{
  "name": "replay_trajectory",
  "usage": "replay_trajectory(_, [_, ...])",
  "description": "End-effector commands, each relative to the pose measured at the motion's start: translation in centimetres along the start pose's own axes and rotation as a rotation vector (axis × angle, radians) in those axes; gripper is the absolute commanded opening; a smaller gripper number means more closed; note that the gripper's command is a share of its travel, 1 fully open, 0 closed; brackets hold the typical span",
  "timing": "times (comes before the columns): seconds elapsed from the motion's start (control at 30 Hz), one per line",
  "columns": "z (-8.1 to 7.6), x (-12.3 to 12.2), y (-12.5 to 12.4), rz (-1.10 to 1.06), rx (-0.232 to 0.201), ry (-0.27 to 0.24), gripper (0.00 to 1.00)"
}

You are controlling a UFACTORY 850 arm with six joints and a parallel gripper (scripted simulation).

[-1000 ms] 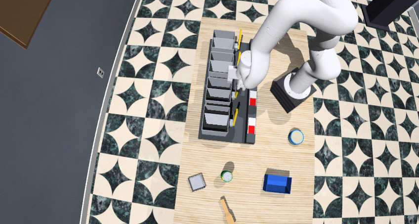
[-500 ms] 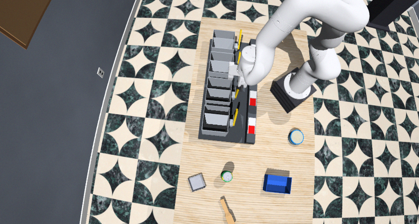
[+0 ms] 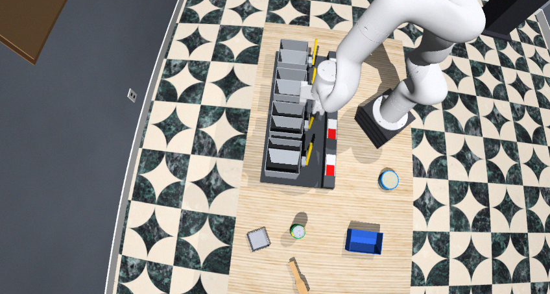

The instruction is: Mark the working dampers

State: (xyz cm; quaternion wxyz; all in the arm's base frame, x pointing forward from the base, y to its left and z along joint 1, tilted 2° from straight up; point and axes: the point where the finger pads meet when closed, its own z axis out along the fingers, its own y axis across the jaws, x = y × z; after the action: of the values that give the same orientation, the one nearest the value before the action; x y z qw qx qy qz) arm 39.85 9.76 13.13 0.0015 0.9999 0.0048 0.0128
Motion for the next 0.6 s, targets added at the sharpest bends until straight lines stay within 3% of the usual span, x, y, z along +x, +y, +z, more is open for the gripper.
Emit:
replay_trajectory(0.0, [-0.05,0.06,-0.02,0.000,-0.006,0.001,0.39])
replay_trajectory(0.57, [-0.05,0.08,-0.02,0.000,-0.028,0.002,0.39])
